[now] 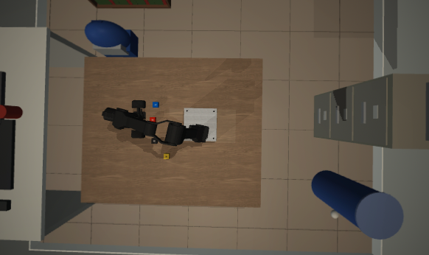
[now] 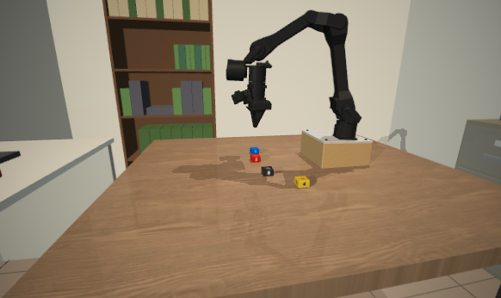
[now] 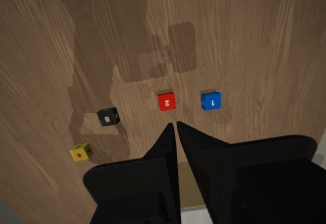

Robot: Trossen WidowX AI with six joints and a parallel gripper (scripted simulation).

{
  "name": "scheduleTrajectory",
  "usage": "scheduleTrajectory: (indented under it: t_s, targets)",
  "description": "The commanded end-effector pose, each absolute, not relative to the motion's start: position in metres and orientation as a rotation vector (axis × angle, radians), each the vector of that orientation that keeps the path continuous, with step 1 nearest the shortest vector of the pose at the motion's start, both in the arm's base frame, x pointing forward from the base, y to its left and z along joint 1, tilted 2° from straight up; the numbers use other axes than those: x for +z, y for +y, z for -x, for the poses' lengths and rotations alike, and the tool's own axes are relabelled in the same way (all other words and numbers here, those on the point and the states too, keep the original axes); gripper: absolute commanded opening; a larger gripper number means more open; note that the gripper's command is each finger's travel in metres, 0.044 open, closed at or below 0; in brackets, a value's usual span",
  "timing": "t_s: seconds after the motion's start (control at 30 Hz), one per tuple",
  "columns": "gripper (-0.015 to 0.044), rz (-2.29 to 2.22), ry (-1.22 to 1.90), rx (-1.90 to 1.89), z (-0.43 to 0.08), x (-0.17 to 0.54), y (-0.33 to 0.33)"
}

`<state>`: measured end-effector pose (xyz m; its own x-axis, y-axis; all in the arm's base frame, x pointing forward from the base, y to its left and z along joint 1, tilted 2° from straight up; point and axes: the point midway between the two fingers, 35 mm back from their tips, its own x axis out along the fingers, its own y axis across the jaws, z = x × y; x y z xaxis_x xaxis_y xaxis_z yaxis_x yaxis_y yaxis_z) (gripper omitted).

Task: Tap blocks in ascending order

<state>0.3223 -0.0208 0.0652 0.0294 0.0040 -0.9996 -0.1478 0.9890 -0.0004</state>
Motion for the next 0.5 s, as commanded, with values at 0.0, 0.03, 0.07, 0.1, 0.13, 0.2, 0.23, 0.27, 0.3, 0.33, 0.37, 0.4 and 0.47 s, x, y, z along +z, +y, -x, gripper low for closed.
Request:
scheduleTrajectory:
  t_s: [0.0,0.03,0.07,0.1,0.13,0.2,0.23,0.27,0.3,0.33,0.37,0.4,0.47]
  targets:
    - [0.002,0.111,1.563,0.118,-0.317,0.068,-0.021]
    - [0.002,0.11,1.563,0.118,-0.317,0.068,-0.018]
    - [0.002,0.11,1.562,0.119,-0.316,0.068,-0.011]
    - [0.002,0.109,1.562,0.12,-0.315,0.069,0.002]
    - [0.002,0.108,1.562,0.121,-0.312,0.069,0.017]
    - [0.002,0.105,1.562,0.123,-0.305,0.069,0.047]
    - [0.002,0.104,1.562,0.124,-0.301,0.07,0.061]
    - [0.002,0.103,1.562,0.126,-0.295,0.07,0.075]
    - [0.002,0.102,1.562,0.127,-0.289,0.07,0.089]
    - [0.002,0.101,1.563,0.128,-0.283,0.07,0.102]
    - [0.002,0.099,1.564,0.129,-0.276,0.071,0.115]
    - [0.002,0.098,1.564,0.131,-0.268,0.071,0.128]
    - [0.002,0.096,1.566,0.133,-0.251,0.071,0.151]
